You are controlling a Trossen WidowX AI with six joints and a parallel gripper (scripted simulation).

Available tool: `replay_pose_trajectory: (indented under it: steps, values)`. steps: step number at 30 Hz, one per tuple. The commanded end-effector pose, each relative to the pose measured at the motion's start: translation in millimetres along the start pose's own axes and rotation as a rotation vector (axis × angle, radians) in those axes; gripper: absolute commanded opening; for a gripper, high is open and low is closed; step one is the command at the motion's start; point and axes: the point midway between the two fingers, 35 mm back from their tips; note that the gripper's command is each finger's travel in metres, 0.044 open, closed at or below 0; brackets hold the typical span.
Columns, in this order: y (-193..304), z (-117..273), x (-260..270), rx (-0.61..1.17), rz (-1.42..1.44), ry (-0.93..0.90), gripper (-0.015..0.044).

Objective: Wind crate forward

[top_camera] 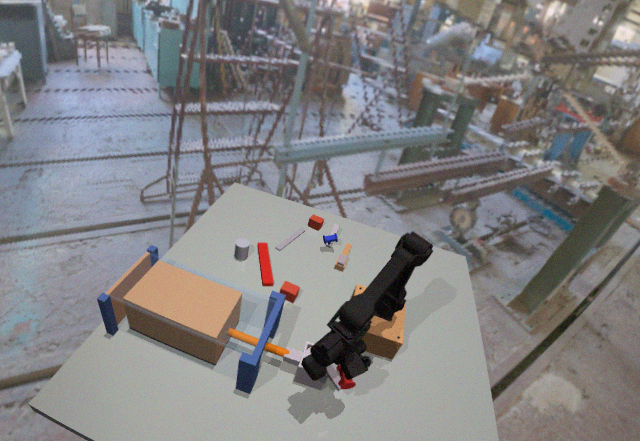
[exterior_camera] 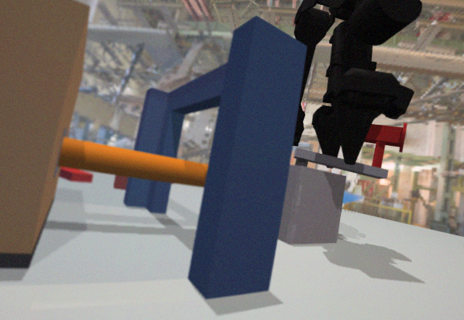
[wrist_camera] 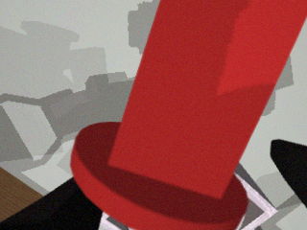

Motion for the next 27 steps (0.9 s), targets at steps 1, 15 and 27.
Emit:
replay_pose_trajectory:
  steps: [1, 15, 27]
  values:
    - [0.9, -7.6, 2.6, 0.005, -0.009, -0.011, 0.0440]
    - [-1.3, -2.6, -1.2, -0.004, -0.020, 0.004, 0.0335]
    - [-1.3, -2.6, -1.2, -0.004, -0.020, 0.004, 0.0098]
Point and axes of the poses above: the point midway between the two fingers, 35 mm back from their tips, its own z axis back along the fingers, its own x axis across the jaws, y = z × x, and after that the axes turned 1 degree about -z, right-handed
